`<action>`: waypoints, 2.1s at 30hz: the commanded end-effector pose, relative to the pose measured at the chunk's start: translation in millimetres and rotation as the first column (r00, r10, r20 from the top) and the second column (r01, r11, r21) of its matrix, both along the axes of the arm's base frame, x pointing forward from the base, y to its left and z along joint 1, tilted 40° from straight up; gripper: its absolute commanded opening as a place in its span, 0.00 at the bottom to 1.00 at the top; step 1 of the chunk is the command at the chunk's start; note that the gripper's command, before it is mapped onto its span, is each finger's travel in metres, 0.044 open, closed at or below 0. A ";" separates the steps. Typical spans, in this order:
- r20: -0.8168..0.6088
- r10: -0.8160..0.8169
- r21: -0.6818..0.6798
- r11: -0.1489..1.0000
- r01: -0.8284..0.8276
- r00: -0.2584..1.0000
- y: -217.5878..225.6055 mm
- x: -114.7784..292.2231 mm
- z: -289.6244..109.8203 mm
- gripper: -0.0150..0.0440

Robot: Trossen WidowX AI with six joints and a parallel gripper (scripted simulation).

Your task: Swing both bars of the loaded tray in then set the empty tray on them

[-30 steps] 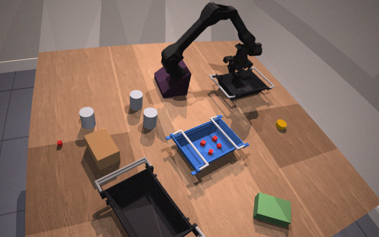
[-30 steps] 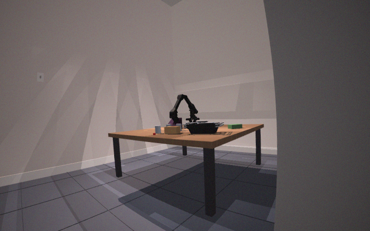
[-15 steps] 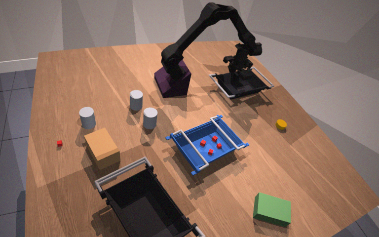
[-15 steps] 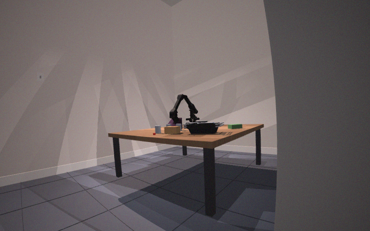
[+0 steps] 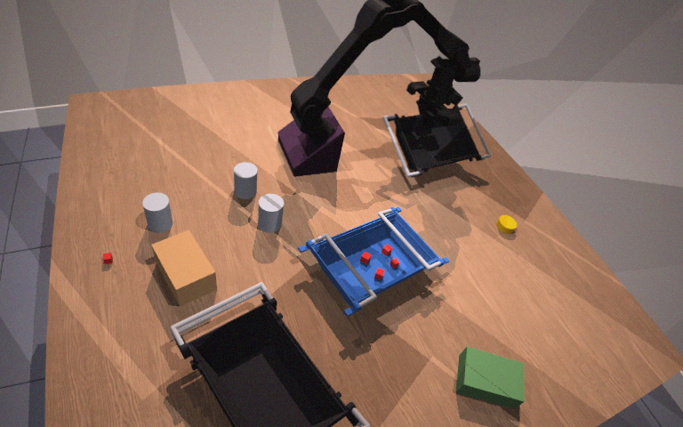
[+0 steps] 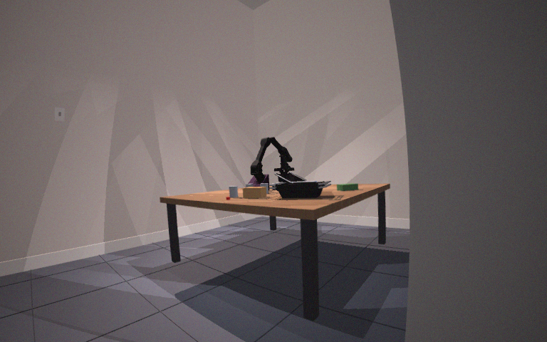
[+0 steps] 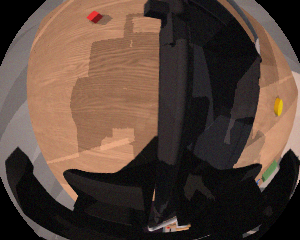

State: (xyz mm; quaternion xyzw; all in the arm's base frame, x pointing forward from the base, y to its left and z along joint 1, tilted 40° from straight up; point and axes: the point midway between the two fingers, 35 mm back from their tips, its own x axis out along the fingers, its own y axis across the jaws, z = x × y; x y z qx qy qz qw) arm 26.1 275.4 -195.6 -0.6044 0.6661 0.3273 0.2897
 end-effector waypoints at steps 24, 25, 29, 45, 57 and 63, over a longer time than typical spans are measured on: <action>0.011 0.009 0.012 1.000 -0.009 1.000 65.3 11.3 88.3 0.25; 0.011 0.009 0.012 1.000 -0.009 1.000 65.3 11.3 88.3 0.25; 0.011 0.009 0.012 1.000 -0.009 1.000 65.3 11.3 88.3 0.25; 0.011 0.009 0.012 1.000 -0.009 1.000 65.3 11.3 88.3 0.25; 0.007 0.014 0.025 1.000 -0.014 1.000 64.2 29.2 96.0 0.25; 0.001 0.022 0.045 0.999 -0.022 1.000 60.0 59.9 109.3 0.25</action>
